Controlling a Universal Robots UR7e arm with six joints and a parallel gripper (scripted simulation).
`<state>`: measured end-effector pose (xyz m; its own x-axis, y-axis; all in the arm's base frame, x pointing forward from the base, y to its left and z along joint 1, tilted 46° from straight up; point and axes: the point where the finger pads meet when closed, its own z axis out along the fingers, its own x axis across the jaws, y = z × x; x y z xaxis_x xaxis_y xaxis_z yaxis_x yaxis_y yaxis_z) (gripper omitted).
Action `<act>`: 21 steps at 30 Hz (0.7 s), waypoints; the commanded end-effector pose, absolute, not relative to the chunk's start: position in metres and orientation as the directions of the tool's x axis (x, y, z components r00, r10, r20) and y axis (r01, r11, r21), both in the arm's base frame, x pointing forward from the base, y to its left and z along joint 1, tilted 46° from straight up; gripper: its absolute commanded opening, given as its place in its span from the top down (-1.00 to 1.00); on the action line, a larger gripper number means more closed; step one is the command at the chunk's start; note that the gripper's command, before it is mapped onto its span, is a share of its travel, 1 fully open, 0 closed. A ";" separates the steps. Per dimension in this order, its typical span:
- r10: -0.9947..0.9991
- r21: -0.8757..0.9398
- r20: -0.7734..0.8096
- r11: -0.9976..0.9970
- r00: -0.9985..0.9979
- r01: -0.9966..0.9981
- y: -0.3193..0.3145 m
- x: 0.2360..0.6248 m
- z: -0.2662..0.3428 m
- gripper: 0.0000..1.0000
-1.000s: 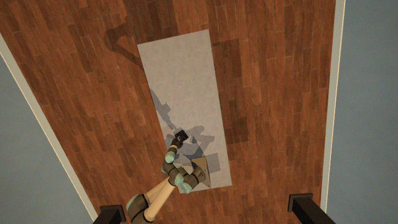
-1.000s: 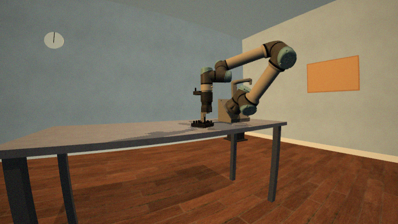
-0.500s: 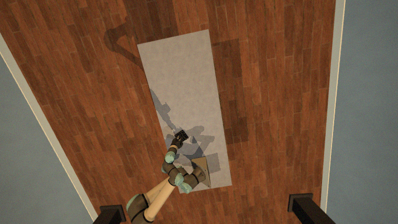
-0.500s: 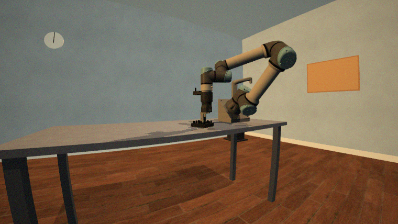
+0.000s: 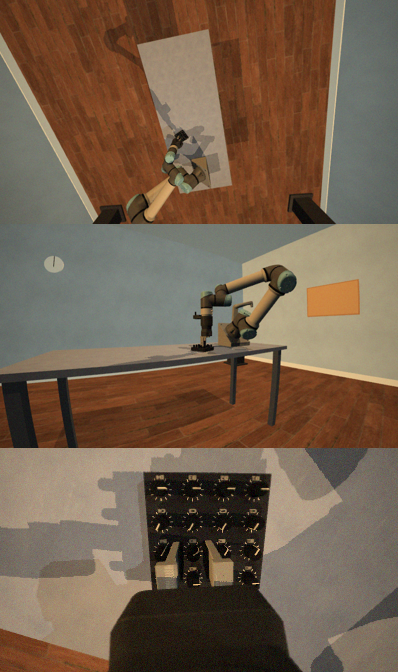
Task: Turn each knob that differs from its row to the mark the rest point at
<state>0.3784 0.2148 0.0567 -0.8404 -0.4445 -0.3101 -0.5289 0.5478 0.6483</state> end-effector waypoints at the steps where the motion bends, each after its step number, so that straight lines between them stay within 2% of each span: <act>1: -0.444 0.648 -0.311 0.548 -0.840 -0.529 0.214 0.379 0.057 0.07; 21: -0.444 0.648 -0.311 0.548 -0.840 -0.529 0.189 0.383 0.082 0.07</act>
